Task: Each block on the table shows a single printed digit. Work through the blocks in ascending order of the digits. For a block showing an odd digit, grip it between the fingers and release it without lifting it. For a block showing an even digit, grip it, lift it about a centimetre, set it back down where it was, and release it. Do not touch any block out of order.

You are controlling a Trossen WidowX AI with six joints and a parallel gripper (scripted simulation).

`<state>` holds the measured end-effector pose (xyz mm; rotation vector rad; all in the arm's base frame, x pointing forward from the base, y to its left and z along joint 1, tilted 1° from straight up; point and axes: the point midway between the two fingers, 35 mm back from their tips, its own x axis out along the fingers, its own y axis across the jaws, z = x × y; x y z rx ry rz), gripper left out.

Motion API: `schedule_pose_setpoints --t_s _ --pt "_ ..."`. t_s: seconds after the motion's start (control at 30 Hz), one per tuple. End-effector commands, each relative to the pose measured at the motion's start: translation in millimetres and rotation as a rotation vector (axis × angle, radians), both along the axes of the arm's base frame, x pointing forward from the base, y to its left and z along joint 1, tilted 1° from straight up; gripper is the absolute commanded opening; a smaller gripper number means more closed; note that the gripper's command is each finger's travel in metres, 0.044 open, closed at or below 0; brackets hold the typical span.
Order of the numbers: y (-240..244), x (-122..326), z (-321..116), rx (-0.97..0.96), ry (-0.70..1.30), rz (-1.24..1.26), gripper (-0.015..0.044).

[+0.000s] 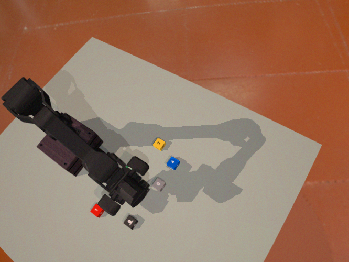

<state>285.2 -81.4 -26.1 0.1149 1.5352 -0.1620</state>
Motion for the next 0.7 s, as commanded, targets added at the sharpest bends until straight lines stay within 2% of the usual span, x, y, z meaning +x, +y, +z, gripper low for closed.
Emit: schedule_pose_setpoints --t_s 0.0,0.3,0.67 --pt "0.1 -0.4 -4.2 0.001 0.002 0.005 0.012" --pt "0.1 -0.4 -4.2 0.001 0.002 0.005 0.012" --pt "0.1 -0.4 -4.2 0.001 0.002 0.005 0.04"
